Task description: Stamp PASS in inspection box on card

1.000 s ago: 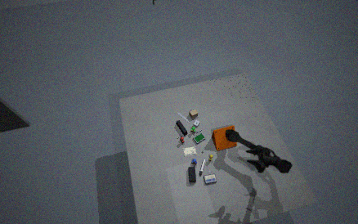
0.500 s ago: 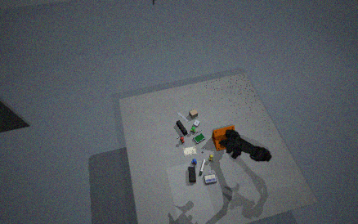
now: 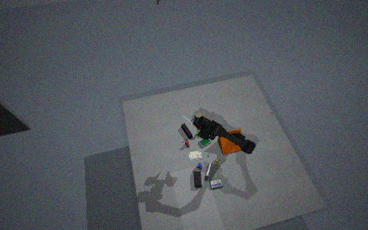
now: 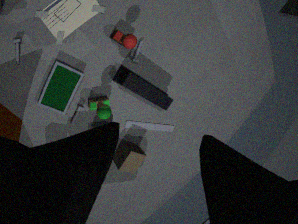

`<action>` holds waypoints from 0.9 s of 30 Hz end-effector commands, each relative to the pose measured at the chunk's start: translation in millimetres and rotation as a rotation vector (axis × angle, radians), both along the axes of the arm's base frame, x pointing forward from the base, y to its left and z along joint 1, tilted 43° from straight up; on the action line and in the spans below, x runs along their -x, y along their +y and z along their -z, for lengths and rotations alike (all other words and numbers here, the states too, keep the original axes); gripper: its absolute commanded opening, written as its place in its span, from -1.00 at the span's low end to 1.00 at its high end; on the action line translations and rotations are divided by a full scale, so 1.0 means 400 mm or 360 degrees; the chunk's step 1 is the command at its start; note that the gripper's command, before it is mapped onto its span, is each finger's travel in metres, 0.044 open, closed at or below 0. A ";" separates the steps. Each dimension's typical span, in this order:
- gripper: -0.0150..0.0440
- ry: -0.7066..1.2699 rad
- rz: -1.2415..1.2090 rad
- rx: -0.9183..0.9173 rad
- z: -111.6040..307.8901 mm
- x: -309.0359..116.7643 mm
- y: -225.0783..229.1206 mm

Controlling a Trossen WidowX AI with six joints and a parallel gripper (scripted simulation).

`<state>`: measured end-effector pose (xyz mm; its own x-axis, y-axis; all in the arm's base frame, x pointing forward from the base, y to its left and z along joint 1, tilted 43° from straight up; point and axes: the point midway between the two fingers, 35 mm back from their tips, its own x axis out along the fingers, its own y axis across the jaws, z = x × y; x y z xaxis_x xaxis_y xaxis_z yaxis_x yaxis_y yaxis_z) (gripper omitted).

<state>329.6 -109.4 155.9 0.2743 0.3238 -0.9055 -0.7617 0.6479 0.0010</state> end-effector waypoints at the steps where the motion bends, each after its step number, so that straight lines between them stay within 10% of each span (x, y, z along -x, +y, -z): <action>1: 0.26 0.0298 0.0194 -0.0223 0.163 -0.002 0.002; 10: 0.26 0.1087 0.0677 -0.0641 0.517 0.088 0.087; 27: 0.26 0.1145 0.0716 -0.0667 0.568 0.098 0.120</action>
<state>291.7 -65.1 -67.0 -0.1257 0.6554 -0.7447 -0.1735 0.7246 0.6670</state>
